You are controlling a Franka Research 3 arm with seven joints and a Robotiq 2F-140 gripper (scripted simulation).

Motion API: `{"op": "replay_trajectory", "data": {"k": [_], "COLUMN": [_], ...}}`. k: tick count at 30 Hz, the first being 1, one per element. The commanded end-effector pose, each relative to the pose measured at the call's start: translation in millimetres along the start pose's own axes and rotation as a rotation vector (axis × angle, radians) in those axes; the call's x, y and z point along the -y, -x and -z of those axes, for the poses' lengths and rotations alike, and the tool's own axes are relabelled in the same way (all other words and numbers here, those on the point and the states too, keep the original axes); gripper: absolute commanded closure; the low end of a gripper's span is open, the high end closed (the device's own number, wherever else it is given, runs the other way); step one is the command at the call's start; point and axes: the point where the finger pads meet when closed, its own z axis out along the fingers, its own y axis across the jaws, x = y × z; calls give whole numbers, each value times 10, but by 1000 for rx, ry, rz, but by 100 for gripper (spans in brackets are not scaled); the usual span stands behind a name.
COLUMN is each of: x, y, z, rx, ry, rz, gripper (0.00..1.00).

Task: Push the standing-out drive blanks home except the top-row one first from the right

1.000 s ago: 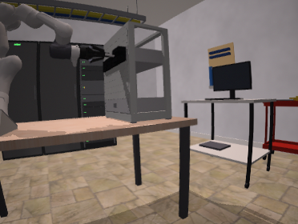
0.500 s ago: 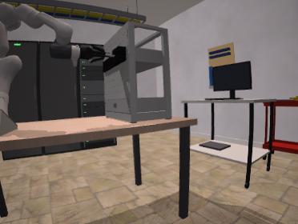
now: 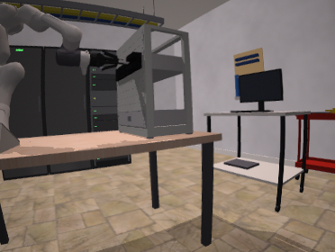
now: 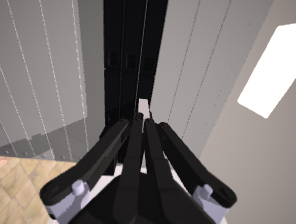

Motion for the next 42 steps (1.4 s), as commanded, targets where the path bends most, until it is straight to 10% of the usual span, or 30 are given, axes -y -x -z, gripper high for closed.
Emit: {"op": "replay_trajectory", "data": {"k": [1,31,42], "x": [-109,-108,-103], "y": [4,4,0], "z": [-45,-34,309], "rx": [1,1,1], "ry": [23,23,23], "rz": [-6,-6,-6], "gripper": [100,100,100]}}
